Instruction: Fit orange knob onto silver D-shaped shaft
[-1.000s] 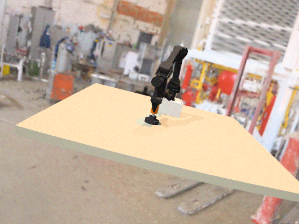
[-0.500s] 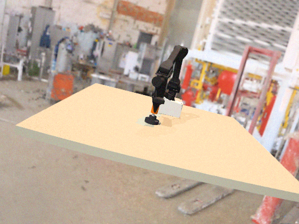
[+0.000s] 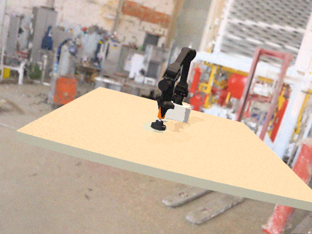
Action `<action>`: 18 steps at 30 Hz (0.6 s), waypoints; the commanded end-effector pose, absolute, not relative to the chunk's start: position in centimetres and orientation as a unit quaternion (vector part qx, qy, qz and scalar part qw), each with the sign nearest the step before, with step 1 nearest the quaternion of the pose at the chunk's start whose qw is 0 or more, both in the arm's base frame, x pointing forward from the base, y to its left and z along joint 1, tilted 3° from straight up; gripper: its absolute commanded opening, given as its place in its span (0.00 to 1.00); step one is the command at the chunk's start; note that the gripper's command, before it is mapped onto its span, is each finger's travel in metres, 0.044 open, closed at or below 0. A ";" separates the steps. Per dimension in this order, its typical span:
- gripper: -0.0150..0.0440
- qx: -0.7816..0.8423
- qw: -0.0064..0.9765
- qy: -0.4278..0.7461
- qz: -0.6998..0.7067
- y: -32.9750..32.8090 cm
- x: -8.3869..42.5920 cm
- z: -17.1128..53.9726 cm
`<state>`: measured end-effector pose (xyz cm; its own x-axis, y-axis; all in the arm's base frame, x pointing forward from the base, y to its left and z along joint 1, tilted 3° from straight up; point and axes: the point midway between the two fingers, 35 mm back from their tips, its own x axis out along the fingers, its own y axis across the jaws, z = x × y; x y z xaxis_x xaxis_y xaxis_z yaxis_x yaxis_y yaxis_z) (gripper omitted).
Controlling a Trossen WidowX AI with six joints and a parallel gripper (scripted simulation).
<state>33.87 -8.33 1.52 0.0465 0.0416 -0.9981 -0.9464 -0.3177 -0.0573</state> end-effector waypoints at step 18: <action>0.25 -0.590 0.428 0.380 0.570 -8.5 34.8 1.4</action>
<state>34.56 -8.48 1.38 0.0536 0.0399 -0.9978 -0.9373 -0.3427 -0.0640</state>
